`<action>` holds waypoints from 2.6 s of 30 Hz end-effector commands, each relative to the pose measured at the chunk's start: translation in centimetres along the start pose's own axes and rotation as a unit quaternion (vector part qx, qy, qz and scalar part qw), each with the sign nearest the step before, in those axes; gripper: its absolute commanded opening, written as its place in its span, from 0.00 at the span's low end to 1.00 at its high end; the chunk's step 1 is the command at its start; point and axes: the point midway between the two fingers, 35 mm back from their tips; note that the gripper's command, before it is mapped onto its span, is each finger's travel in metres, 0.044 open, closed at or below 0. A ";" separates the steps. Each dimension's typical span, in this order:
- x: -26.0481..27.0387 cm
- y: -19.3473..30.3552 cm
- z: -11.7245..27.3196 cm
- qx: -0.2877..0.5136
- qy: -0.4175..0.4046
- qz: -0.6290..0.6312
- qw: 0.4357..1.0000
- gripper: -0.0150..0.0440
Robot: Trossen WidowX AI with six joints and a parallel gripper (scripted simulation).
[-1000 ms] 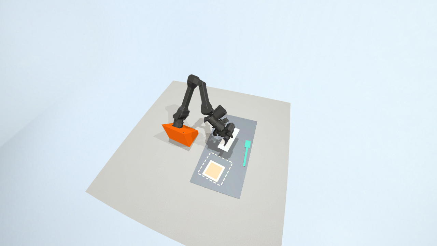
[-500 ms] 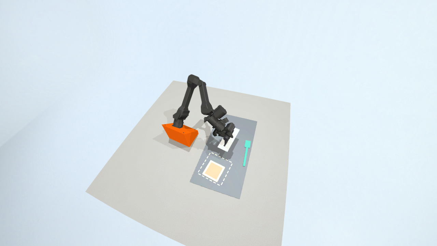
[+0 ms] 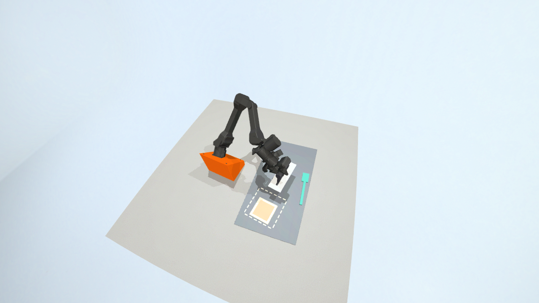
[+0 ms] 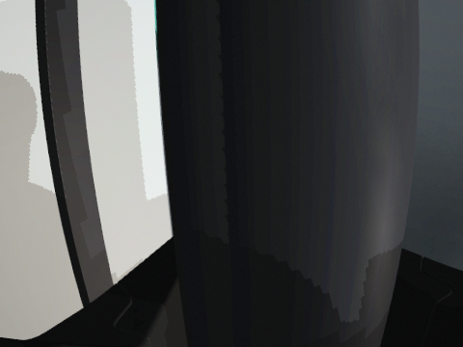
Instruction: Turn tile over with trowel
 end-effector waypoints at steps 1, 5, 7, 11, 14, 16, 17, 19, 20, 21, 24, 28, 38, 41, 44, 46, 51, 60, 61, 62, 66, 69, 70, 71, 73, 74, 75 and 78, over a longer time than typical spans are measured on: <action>-1.1 1.7 -0.4 0.003 0.003 0.006 1.000 0.25; -1.5 3.4 -0.9 0.006 0.000 0.008 1.000 0.25; -1.7 4.3 -1.1 0.008 -0.002 0.009 1.000 0.25; -2.0 6.1 -1.6 0.010 -0.005 0.011 1.000 0.25; -2.1 7.5 -1.9 0.011 -0.007 0.011 1.000 0.25; -2.2 8.4 -2.1 0.012 -0.008 0.012 1.000 0.25; -2.2 8.9 -2.2 0.012 -0.009 0.012 1.000 0.25; -2.2 9.9 -2.4 0.013 -0.010 0.013 1.000 0.25; -2.3 10.4 -2.5 0.013 -0.010 0.013 1.000 0.25; -2.3 10.9 -2.6 0.013 -0.011 0.013 1.000 0.25; -2.2 12.3 -2.8 0.014 -0.012 0.013 1.000 0.25; -2.1 14.3 -3.1 0.014 -0.013 0.014 1.000 0.25; -1.2 19.4 -3.5 0.013 -0.014 0.014 1.000 0.25; -0.8 20.9 -3.6 0.013 -0.013 0.014 1.000 0.25; -0.3 22.4 -3.6 0.012 -0.013 0.014 1.000 0.25; 0.0 23.4 -3.7 0.011 -0.012 0.014 1.000 0.25; 1.0 25.9 -3.7 0.010 -0.010 0.013 1.000 0.25; 3.3 30.1 -3.6 0.006 -0.003 0.012 1.000 0.25; 3.6 30.6 -3.6 0.005 -0.002 0.012 1.000 0.25; 3.8 31.0 -3.6 0.005 -0.001 0.012 1.000 0.25; 5.1 32.8 -3.4 0.003 0.003 0.011 1.000 0.25; 6.1 34.0 -3.4 0.001 0.006 0.011 1.000 0.25; 6.4 34.4 -3.3 0.001 0.008 0.011 1.000 0.25; 6.8 34.9 -3.3 0.000 0.009 0.010 1.000 0.25; 7.5 35.6 -3.2 -0.001 0.012 0.010 1.000 0.25; 7.9 36.0 -3.2 -0.001 0.013 0.010 1.000 0.25; 8.3 36.4 -3.2 -0.002 0.015 0.010 1.000 0.25; 8.8 37.0 -3.1 -0.002 0.017 0.009 1.000 0.25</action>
Point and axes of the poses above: the point midway between the two fingers, 35 mm back from their tips, its own z axis back along the fingers, its own x axis across the jaws, y = z × x, and after that the axes turned 7 degrees about z, right-handed
